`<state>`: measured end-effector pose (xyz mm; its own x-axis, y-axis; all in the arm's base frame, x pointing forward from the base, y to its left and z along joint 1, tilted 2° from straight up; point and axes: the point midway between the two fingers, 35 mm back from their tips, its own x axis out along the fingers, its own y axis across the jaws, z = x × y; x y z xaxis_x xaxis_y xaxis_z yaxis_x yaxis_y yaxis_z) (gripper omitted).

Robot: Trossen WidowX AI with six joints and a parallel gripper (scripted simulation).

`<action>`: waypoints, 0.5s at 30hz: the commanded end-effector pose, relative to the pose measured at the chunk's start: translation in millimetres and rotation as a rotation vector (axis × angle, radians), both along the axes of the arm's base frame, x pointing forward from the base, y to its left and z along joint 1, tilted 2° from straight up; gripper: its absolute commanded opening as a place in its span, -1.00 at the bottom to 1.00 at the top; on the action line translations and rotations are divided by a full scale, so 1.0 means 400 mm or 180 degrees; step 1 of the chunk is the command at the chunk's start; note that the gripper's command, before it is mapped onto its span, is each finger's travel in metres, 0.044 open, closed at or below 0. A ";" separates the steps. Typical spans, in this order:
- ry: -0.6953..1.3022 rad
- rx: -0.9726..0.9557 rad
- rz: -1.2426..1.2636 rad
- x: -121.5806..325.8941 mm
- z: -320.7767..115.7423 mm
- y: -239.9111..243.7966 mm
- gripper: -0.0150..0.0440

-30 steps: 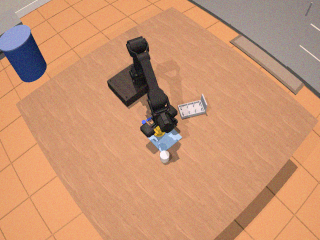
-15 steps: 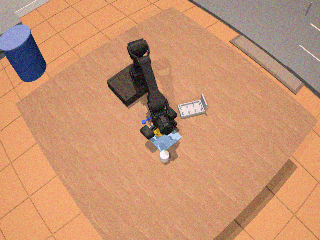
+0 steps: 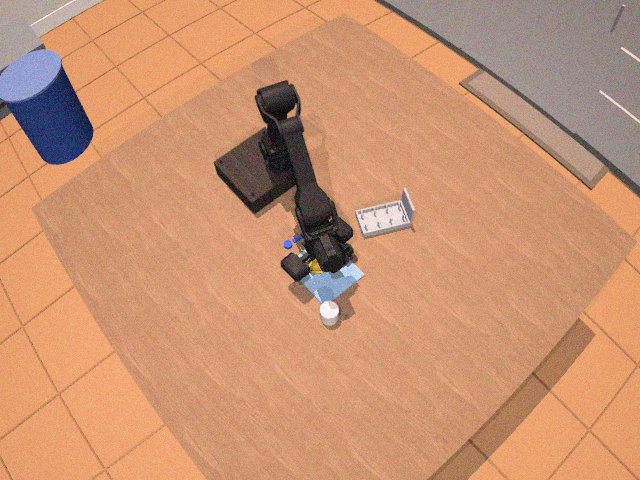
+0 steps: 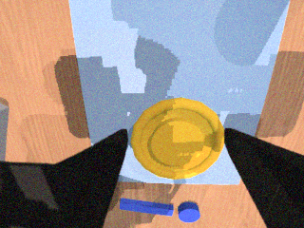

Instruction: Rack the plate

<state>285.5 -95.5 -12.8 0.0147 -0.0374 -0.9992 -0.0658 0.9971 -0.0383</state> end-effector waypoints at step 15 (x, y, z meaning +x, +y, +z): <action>0.0012 -0.0010 0.0019 -0.001 0.005 -0.001 0.19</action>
<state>284.7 -95.5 -13.5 0.0125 -0.0381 -0.9992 -0.0658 0.9971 -0.0388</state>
